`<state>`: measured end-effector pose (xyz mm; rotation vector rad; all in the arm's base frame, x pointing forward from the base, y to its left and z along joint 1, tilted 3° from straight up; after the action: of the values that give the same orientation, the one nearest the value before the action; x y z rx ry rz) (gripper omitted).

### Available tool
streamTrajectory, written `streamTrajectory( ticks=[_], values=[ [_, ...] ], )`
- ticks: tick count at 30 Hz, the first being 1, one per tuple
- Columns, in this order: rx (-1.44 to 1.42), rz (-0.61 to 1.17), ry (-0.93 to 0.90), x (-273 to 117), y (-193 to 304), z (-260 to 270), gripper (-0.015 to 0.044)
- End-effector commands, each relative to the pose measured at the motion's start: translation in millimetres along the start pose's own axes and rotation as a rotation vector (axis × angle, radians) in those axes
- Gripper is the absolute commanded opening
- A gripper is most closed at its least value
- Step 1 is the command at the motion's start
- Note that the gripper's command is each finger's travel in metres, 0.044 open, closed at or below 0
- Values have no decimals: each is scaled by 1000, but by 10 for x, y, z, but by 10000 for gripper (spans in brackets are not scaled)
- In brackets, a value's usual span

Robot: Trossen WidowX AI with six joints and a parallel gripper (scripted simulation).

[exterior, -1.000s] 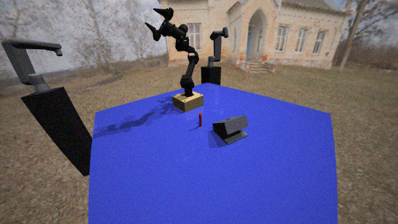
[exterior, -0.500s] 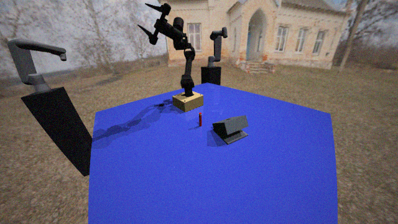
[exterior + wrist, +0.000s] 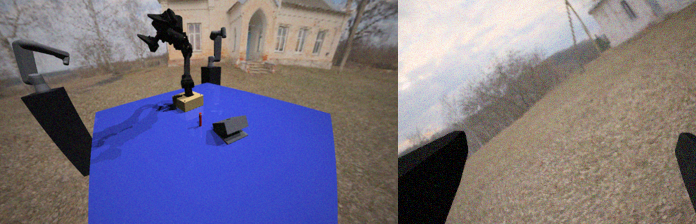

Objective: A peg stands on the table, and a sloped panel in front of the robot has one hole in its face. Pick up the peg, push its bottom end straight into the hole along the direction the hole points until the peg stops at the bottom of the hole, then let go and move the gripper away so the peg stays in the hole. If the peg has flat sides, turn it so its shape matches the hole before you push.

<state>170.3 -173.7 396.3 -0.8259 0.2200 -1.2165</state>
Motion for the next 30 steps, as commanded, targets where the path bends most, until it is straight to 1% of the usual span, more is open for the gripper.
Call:
streamTrajectory(
  ticks=[1,12,30],
  values=[
    [-135,133,10,78,277,2,440],
    [-424,456,2,103,959,-70,440],
    [-847,953,-80,-87,1840,-254,440]
  ],
)
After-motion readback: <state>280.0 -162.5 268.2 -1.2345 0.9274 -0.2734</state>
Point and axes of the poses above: the point midway between the two fingers, 35 mm back from their tips, its own x axis out along the fingers, its own z axis across the jaws, y = z × x, the point moved 6 cm from there along -x, back along the fingers, and after that the axes turned 10 degrees about x, right-handed, at the moved point
